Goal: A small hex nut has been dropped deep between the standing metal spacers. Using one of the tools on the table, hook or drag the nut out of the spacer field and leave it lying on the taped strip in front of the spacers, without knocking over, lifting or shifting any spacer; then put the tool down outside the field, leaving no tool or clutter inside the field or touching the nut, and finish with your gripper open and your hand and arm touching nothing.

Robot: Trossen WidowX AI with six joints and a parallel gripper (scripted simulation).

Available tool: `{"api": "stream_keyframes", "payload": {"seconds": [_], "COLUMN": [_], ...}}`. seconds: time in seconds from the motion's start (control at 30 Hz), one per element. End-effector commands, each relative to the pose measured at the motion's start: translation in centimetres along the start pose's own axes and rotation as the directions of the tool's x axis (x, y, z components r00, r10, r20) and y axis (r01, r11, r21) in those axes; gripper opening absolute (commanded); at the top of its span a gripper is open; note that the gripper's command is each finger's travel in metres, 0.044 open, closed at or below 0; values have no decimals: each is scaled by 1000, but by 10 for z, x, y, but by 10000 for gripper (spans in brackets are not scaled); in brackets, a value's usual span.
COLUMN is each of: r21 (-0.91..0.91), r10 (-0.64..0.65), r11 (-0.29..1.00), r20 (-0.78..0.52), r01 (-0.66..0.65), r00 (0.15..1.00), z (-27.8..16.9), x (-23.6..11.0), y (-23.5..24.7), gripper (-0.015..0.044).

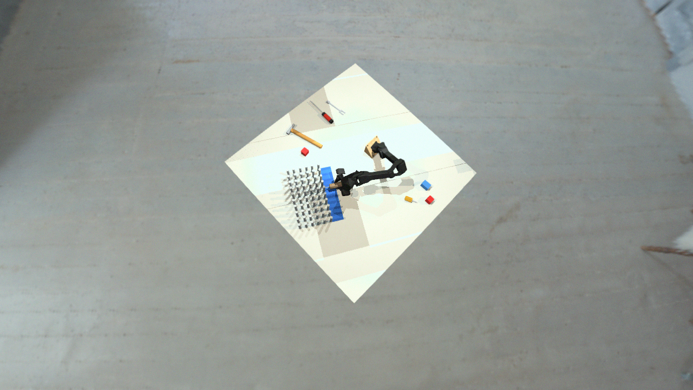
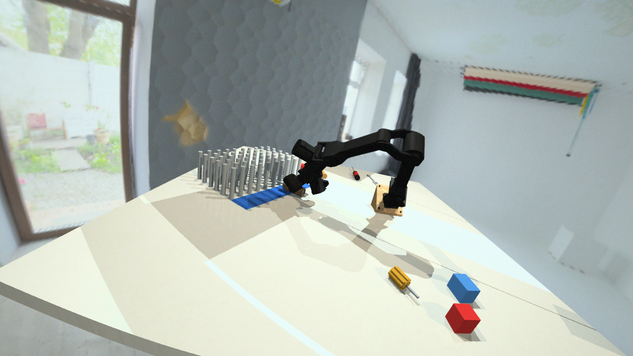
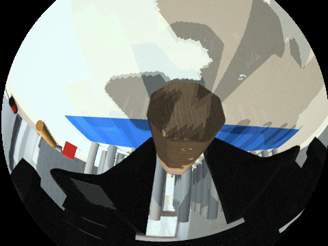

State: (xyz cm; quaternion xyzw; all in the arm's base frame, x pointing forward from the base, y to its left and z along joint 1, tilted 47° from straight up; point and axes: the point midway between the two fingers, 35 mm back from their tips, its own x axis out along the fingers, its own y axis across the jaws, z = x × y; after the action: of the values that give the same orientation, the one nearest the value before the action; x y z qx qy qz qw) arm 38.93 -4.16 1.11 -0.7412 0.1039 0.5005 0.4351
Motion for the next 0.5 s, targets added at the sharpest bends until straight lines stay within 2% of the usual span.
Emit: {"api": "stream_keyframes", "payload": {"seconds": [0.0,0.47], "r21": [8,8], "r10": [7,8], "r11": [1000,1000], "r20": [3,4], "r01": [-7,-8], "r00": [1000,1000], "z": [2,1], "x": [3,5], "y": [2,3], "gripper": [0,0]}}
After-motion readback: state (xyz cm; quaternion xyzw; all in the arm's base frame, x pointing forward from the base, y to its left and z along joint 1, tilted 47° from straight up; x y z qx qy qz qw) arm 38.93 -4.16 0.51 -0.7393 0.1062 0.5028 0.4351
